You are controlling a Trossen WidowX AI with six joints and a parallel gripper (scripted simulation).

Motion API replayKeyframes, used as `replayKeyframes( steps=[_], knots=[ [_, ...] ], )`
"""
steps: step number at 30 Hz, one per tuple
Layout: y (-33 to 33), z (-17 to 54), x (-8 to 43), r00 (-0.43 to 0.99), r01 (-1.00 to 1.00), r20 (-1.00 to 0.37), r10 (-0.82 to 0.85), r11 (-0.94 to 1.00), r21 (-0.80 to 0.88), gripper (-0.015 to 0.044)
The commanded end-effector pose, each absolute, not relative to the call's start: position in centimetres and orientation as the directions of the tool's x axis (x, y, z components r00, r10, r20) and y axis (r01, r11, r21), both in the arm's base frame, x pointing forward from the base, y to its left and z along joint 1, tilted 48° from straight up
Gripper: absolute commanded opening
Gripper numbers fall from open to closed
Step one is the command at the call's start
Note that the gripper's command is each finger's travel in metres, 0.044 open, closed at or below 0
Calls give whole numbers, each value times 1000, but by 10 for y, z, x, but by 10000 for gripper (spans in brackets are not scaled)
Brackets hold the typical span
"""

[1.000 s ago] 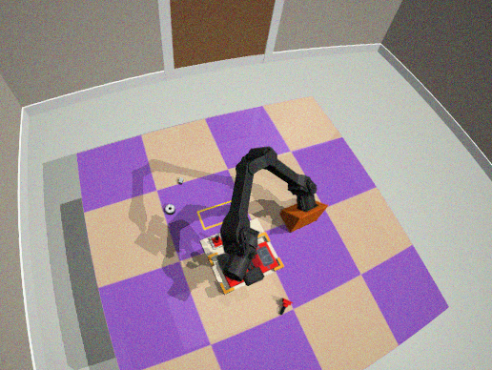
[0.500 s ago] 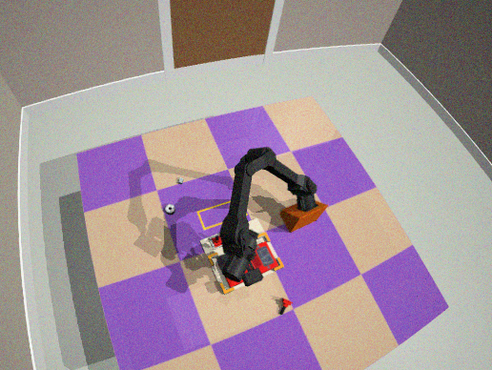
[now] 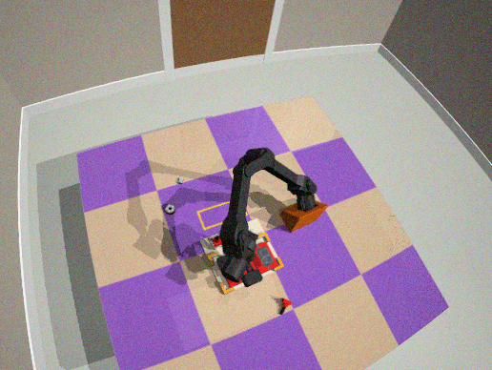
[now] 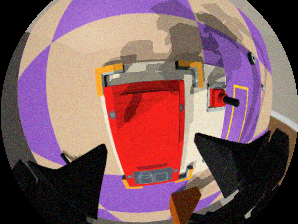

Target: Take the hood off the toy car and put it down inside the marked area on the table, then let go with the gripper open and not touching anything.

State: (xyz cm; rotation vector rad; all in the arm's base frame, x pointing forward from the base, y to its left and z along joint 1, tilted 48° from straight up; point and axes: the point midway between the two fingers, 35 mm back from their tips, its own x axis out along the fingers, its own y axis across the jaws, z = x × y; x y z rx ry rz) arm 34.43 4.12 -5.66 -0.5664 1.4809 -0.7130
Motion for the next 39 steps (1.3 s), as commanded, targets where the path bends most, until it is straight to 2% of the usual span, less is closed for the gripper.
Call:
replayKeyframes(
  steps=[1, 39],
  knots=[
    [38, -59, 343, -44, 73, -681, -731, 677, -732, 440],
    [20, -75, 340, -44, 74, -679, -732, 676, -733, 440]
  ],
)
